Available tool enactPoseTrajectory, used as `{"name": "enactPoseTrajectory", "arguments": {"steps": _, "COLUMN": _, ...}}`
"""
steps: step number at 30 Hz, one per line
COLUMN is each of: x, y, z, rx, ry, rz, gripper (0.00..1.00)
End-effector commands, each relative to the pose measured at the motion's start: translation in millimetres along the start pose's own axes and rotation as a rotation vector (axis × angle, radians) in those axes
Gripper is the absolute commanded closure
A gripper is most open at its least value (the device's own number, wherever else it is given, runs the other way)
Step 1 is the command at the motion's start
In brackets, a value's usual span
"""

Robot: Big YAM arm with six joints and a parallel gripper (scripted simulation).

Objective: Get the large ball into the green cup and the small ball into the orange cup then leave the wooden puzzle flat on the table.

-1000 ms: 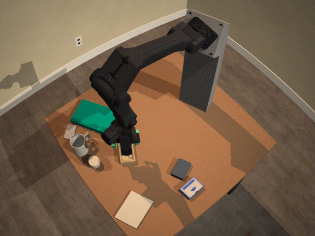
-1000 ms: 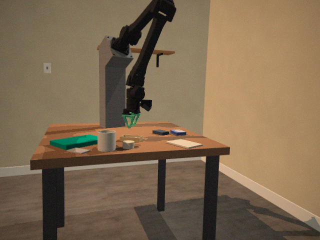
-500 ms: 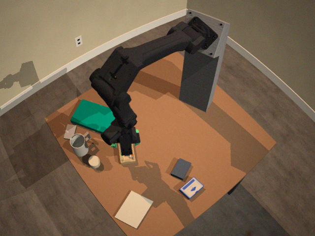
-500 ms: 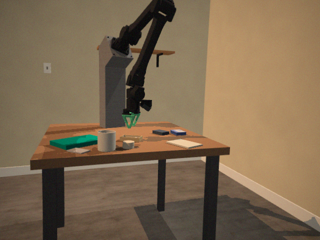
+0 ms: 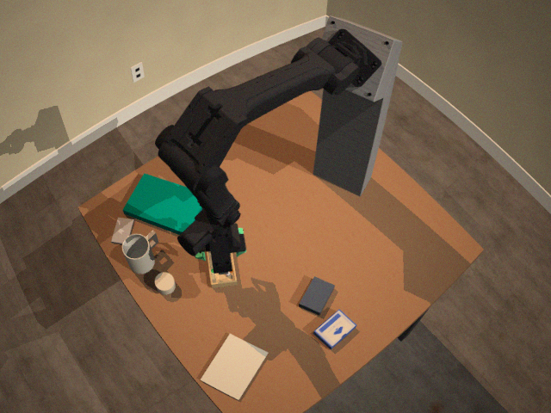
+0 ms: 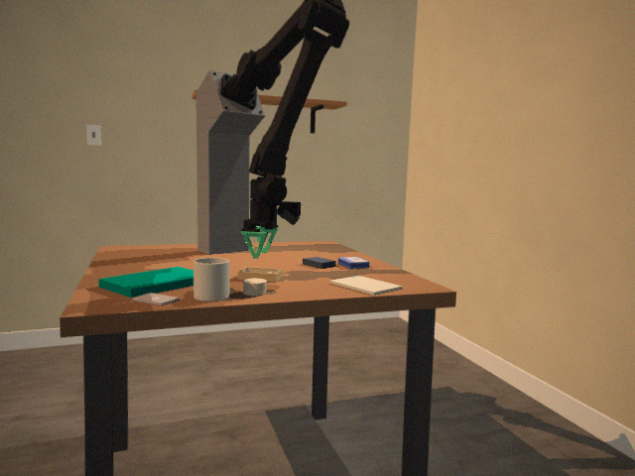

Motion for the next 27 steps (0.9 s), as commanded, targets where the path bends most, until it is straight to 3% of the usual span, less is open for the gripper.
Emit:
{"name": "enactPoseTrajectory", "arguments": {"steps": 1, "x": 5, "y": 9.5, "z": 3, "rx": 0.002, "ry": 0.002, "rz": -0.013, "gripper": 0.15}}
{"name": "enactPoseTrajectory", "arguments": {"steps": 27, "x": 3, "y": 55.0, "z": 2, "rx": 0.0, "ry": 0.004, "rz": -0.01, "gripper": 0.15}}
Point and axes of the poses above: the point where the finger pads meet when closed, its own y axis out along the fingers, its own z axis across the jaws, x = y × z, the point moved 9 cm from there along -y, back along the fingers, and after that the axes turned 9 degrees about y, right-handed, at the moved point
